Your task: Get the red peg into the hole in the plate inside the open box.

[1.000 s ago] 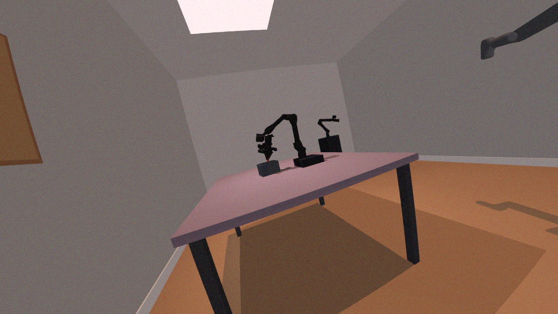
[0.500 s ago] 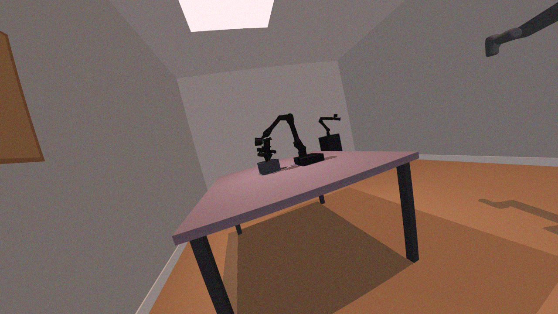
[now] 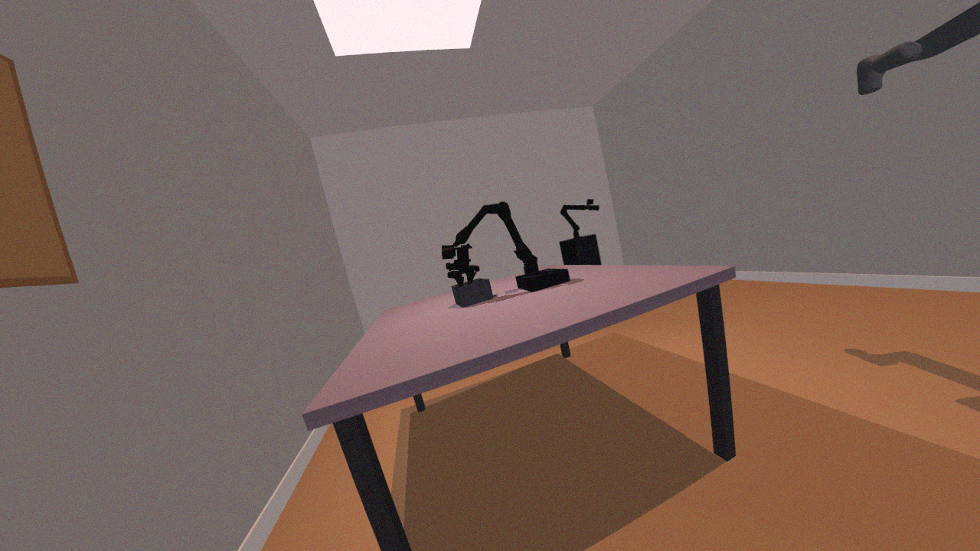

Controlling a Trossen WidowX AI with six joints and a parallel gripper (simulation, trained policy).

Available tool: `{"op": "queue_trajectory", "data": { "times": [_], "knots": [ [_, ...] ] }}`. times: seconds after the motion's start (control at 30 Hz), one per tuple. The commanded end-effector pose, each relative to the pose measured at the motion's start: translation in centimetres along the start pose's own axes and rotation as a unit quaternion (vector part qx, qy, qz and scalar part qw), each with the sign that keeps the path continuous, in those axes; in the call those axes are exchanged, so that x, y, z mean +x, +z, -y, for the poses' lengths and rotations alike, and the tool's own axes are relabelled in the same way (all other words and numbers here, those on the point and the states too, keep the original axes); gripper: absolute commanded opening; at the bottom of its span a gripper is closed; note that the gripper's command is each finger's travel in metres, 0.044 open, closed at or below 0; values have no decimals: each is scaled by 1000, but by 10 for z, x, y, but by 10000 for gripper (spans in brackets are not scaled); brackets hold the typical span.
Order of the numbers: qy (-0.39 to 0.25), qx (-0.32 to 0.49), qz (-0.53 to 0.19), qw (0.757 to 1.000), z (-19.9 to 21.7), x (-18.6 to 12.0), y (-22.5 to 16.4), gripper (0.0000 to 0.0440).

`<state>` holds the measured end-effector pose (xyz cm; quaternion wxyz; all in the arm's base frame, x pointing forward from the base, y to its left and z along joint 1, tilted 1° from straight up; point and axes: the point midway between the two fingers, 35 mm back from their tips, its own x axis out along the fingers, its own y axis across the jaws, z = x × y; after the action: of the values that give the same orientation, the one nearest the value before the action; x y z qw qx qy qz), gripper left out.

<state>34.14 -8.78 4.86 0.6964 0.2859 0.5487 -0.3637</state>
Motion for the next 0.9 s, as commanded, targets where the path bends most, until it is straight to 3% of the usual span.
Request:
{"op": "queue_trajectory", "data": {
  "times": [0.0, 0.13, 0.6, 0.87],
  "knots": [
    [-2, -6, 7, 1000, -3, 0, 13, 367],
    [2, -8, 21, 1000, -8, -1, 27, 440],
    [15, 12, 82, 996, -9, -12, 77, 440],
    [15, 12, 84, 996, -9, -12, 79, 440]
  ]
}}
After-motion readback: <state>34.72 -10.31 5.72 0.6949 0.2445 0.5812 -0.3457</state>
